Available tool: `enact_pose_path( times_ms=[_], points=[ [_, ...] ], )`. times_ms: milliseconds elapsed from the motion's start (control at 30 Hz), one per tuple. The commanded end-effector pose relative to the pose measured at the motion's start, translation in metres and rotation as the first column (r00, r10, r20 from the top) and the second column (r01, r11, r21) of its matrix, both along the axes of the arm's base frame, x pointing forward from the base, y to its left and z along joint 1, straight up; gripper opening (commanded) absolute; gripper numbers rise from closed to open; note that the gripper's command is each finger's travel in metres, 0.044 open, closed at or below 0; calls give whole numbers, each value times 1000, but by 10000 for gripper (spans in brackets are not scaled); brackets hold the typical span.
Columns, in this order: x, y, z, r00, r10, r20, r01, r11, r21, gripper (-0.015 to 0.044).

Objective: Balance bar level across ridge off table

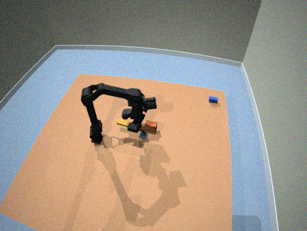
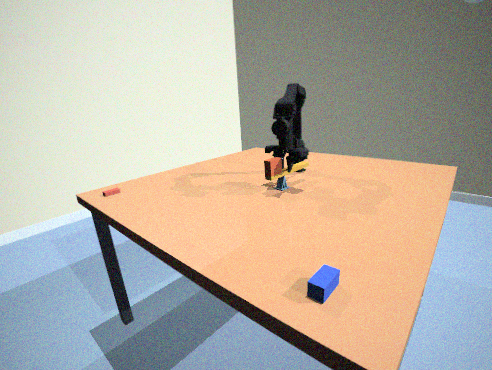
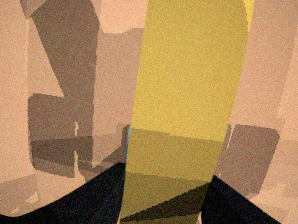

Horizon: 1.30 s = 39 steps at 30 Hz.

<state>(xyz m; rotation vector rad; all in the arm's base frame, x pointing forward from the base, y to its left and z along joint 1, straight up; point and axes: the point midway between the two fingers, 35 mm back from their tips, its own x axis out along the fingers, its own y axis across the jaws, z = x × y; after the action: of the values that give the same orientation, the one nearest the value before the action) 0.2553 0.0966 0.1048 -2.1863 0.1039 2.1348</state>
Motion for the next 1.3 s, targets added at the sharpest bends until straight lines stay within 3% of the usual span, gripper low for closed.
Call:
enact_pose_path(
  times_ms=[0,1267],
  points=[
    [-1,0,-3,1000,3,-3,-3,1000,-2,0],
    [-1,-1,-2,1000,3,-3,-3,1000,-2,0]
  ],
)
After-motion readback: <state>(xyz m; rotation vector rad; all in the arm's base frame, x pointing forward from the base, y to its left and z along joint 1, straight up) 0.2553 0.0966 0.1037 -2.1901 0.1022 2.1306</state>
